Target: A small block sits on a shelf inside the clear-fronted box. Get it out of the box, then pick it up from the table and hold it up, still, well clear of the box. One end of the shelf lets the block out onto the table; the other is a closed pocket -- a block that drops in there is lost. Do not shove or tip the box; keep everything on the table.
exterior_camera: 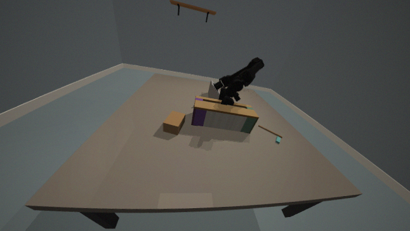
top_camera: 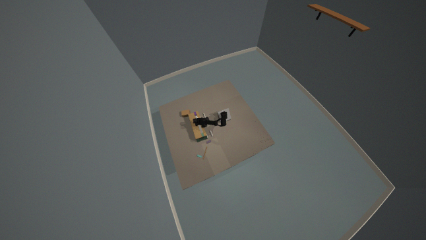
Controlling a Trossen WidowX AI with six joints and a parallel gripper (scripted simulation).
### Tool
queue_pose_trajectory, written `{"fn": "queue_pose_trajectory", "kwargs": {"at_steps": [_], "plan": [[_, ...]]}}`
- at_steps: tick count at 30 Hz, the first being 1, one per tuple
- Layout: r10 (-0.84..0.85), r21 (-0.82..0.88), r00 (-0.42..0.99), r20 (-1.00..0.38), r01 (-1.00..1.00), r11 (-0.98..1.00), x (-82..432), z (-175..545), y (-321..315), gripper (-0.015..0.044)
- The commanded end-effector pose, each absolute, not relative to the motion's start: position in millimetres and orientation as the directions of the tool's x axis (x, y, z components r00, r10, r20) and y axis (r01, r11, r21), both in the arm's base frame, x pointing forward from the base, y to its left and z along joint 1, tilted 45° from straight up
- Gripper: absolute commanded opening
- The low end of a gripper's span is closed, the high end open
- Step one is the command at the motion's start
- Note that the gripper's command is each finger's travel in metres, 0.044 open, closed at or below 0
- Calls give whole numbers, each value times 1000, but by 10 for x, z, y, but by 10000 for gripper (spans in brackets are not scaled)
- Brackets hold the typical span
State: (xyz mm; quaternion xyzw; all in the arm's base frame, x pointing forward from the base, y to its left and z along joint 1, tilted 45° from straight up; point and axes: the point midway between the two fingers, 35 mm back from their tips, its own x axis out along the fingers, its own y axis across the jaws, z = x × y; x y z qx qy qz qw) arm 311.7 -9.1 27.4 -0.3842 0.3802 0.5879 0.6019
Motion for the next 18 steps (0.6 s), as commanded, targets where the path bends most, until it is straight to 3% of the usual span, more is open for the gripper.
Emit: {"fn": "queue_pose_trajectory", "kwargs": {"at_steps": [1, 18], "plan": [[415, -17, 20, -910, -1000, 10, 3119, 232, -128, 400], [414, -17, 20, -910, -1000, 10, 3119, 113, -250, 400]]}}
